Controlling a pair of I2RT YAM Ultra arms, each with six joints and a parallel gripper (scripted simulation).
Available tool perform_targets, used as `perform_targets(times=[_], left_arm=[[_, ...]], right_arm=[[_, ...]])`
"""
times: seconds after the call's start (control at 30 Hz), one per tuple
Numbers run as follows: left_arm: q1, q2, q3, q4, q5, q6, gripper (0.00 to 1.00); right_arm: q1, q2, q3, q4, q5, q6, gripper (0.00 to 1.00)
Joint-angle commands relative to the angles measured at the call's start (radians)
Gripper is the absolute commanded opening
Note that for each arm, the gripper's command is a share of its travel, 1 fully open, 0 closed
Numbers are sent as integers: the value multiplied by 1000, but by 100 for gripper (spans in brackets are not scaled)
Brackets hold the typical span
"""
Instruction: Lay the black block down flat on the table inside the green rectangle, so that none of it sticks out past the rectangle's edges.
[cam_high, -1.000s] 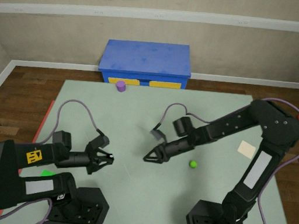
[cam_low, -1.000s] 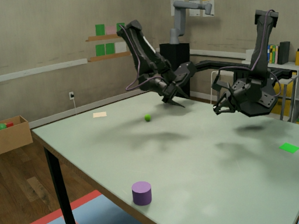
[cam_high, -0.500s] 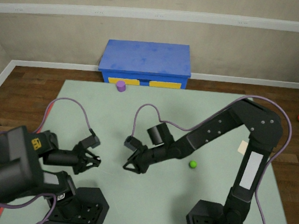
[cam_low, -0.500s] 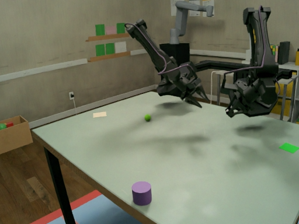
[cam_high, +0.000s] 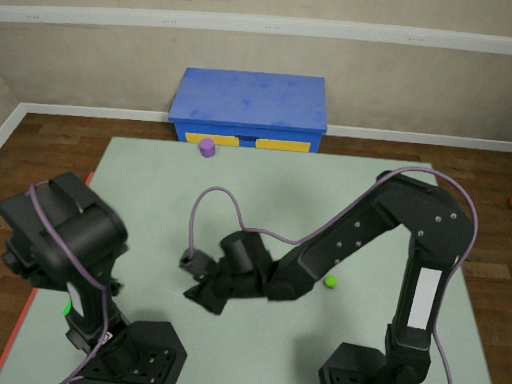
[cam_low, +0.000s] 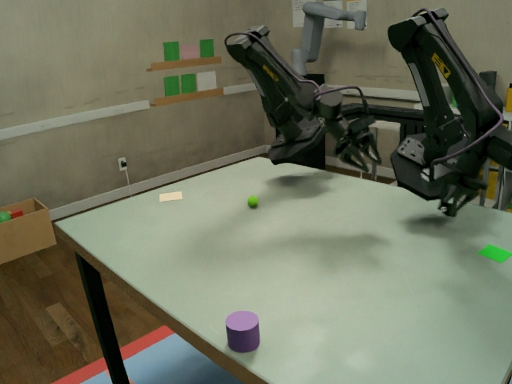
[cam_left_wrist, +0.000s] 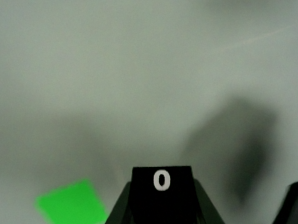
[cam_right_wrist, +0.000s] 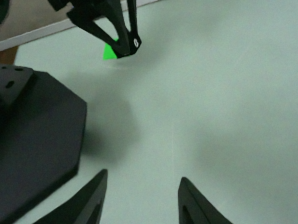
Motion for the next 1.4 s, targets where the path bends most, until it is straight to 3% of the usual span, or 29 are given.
perform_targets(times=[0.0,0.2,0.3,0.53,0.9,1.37], left_arm=[[101,49,63,92,-106,-69,27],[121,140,93,212,-173,-142,27],[127,174,109,255,-211,-181,27],[123,247,136,321,-264,-231,27],[123,278,155,326,-261,-219,27],[68,368,94,469,-282,-271,27]], right_arm=[[120,29,40,128,169,16,46],[224,86,54,205,283,14,46],[289,121,51,230,241,56,46],[378,169,56,267,314,43,46],[379,165,57,254,301,40,46],[373,164,48,254,301,39,46]])
